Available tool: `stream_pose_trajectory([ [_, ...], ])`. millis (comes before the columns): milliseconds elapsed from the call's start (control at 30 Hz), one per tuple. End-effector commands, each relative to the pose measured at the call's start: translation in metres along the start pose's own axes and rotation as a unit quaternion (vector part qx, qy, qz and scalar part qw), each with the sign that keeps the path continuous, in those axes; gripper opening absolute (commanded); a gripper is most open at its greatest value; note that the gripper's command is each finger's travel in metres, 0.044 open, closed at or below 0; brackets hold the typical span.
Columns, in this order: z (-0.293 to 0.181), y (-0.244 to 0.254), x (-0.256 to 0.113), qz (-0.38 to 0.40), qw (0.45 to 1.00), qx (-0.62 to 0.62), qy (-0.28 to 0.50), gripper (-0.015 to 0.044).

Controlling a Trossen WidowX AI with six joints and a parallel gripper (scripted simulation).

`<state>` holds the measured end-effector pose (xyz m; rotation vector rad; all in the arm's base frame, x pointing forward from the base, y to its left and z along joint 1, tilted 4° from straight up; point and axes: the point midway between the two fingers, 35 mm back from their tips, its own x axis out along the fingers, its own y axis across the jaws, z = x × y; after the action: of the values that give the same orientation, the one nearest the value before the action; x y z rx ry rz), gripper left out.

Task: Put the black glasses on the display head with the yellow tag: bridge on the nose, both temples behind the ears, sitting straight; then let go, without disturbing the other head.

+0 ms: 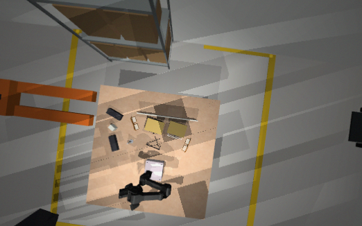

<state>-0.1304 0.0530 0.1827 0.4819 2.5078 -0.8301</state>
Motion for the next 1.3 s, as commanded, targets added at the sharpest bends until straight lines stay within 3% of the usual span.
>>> stream_pose_trajectory([
  [0, 0.0, 0.0, 0.0, 0.0, 1.0, 0.0, 0.0, 0.0426],
  [233, 0.0, 0.0, 0.0, 0.0, 1.0, 0.0, 0.0, 0.044],
  [533, -0.03, 0.074, -0.021, 0.159, 0.955, -0.247, -0.042, 0.0204],
  [733, -0.028, 0.115, -0.04, 0.208, 0.912, -0.331, -0.122, 0.02],
  [867, -0.025, 0.149, -0.067, 0.234, 0.853, -0.424, -0.196, 0.02],
  [1267, -0.002, 0.199, -0.122, 0.215, 0.736, -0.548, -0.334, 0.02],
])
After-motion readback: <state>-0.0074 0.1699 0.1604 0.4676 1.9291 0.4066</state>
